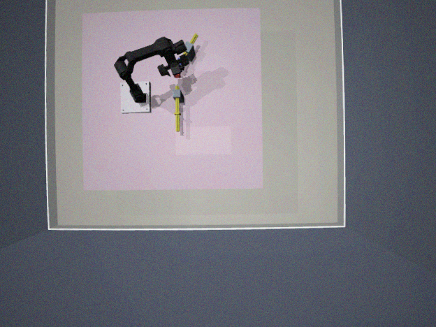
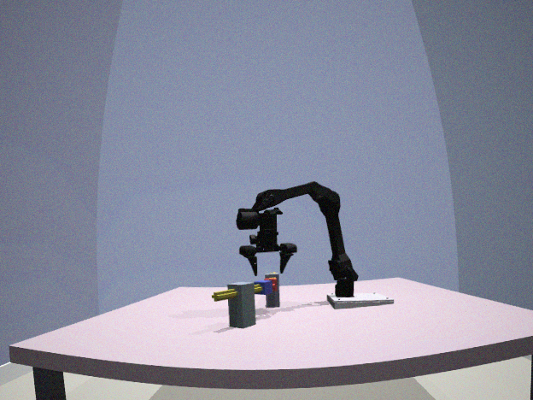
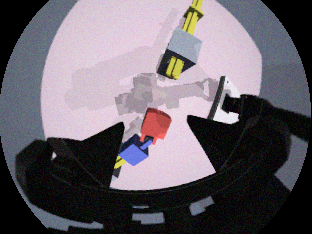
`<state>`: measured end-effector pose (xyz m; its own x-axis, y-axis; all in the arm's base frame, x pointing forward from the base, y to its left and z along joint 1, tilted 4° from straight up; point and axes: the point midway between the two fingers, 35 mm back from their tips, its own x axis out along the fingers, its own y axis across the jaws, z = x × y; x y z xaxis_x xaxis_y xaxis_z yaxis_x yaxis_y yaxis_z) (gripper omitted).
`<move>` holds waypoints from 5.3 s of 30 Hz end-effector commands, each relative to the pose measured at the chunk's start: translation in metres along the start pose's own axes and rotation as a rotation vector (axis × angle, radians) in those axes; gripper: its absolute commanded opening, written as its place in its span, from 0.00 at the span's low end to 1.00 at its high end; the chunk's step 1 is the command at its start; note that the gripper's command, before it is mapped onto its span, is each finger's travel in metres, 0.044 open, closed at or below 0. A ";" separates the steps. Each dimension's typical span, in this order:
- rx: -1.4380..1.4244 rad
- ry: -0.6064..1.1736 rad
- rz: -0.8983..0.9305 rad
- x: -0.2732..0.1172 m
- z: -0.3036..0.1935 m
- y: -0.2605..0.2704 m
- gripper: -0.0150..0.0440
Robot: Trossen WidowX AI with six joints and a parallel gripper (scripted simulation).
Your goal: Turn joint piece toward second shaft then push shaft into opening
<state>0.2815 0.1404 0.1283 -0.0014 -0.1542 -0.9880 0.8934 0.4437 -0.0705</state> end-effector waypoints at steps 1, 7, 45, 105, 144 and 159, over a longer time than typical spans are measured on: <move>-0.125 0.017 0.016 -0.013 0.002 0.000 1.00; -0.329 0.034 0.048 -0.033 0.005 -0.001 1.00; -0.570 0.184 0.161 -0.069 0.038 -0.019 1.00; 0.493 0.447 0.237 0.014 0.304 -0.151 1.00; 0.434 0.086 0.089 0.101 0.288 -0.140 1.00; 0.434 0.086 0.089 0.105 0.288 -0.140 0.51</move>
<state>0.2861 -0.1918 0.0747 0.0652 -0.0489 -0.9967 0.9970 0.0439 0.0631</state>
